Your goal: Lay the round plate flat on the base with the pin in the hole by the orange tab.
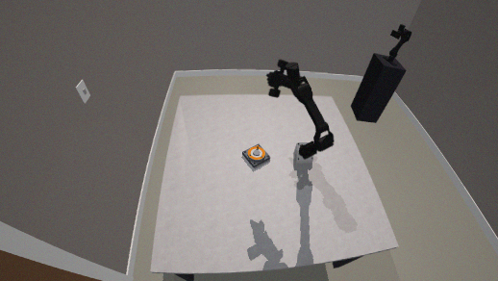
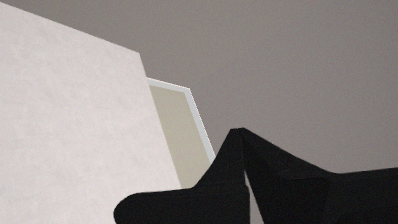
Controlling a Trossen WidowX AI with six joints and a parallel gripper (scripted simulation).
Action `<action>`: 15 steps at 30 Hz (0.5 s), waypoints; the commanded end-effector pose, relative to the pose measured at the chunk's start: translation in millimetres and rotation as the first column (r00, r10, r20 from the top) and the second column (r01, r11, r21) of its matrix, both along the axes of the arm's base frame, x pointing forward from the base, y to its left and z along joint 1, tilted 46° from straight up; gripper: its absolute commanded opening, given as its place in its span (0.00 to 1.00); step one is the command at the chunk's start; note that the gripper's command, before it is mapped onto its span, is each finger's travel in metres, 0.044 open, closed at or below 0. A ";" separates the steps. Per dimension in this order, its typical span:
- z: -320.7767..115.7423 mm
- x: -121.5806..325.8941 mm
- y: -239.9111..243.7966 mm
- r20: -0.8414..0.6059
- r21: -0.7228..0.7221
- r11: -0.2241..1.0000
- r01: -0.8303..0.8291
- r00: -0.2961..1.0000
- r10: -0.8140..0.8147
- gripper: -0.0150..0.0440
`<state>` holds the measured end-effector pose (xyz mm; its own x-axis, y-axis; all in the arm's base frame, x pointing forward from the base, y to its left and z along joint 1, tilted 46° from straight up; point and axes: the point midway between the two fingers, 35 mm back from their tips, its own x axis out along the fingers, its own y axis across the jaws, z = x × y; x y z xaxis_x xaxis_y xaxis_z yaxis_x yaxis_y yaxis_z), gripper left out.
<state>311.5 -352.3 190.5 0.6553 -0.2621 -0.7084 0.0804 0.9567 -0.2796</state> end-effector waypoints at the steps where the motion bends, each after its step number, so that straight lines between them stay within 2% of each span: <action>1: -40.2 22.6 38.6 -0.057 0.156 0.985 -0.078 0.995 0.088 0.25; 7: -113.1 48.4 136.9 -0.181 0.468 0.865 -0.182 0.938 0.295 0.25; 9: -124.9 48.5 155.5 -0.203 0.520 0.834 -0.186 0.921 0.333 0.25; 15: -180.6 27.1 267.2 -0.329 0.778 0.618 -0.110 0.767 0.551 0.25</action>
<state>352.8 -133.8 32.5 0.2384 0.4818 -0.8432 -0.2399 0.8706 0.4296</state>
